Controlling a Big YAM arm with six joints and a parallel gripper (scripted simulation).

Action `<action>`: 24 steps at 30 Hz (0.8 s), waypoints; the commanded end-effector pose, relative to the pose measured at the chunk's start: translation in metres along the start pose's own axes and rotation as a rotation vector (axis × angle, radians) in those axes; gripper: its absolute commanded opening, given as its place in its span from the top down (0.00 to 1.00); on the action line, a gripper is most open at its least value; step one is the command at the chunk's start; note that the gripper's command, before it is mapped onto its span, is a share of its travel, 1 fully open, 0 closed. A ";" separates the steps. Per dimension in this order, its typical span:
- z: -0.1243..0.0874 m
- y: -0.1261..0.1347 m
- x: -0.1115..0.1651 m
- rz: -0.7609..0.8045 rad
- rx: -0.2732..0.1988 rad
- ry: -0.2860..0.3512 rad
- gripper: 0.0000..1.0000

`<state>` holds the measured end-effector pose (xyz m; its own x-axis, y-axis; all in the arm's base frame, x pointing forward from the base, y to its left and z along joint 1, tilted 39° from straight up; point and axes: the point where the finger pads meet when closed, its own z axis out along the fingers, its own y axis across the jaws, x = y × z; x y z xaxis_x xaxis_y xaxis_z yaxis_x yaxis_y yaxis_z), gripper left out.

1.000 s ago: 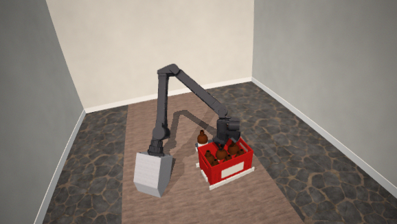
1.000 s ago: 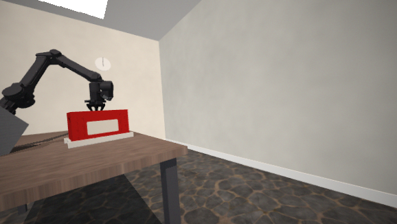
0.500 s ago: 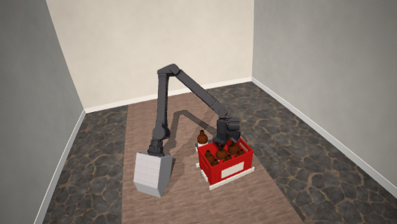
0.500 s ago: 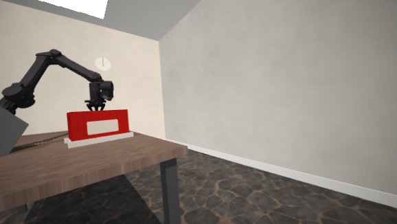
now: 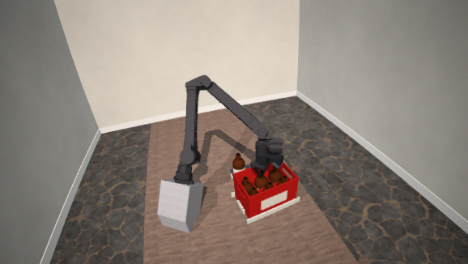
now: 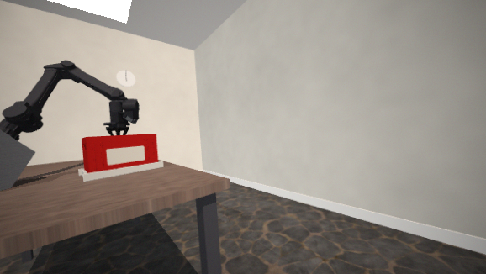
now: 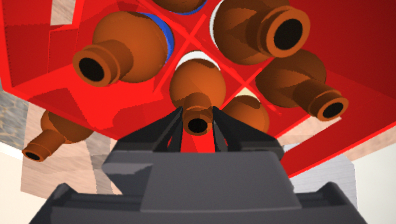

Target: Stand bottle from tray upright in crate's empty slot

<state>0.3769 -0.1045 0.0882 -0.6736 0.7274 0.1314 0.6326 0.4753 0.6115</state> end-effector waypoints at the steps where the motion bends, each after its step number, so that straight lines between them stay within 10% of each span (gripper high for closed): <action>1: 0.003 0.004 -0.003 -0.003 -0.002 -0.008 1.00; 17: 0.003 0.004 -0.003 -0.003 -0.002 -0.008 1.00; 18: 0.003 0.004 -0.003 -0.003 -0.002 -0.008 0.39; 24: 0.003 0.004 -0.003 -0.003 -0.002 -0.008 0.39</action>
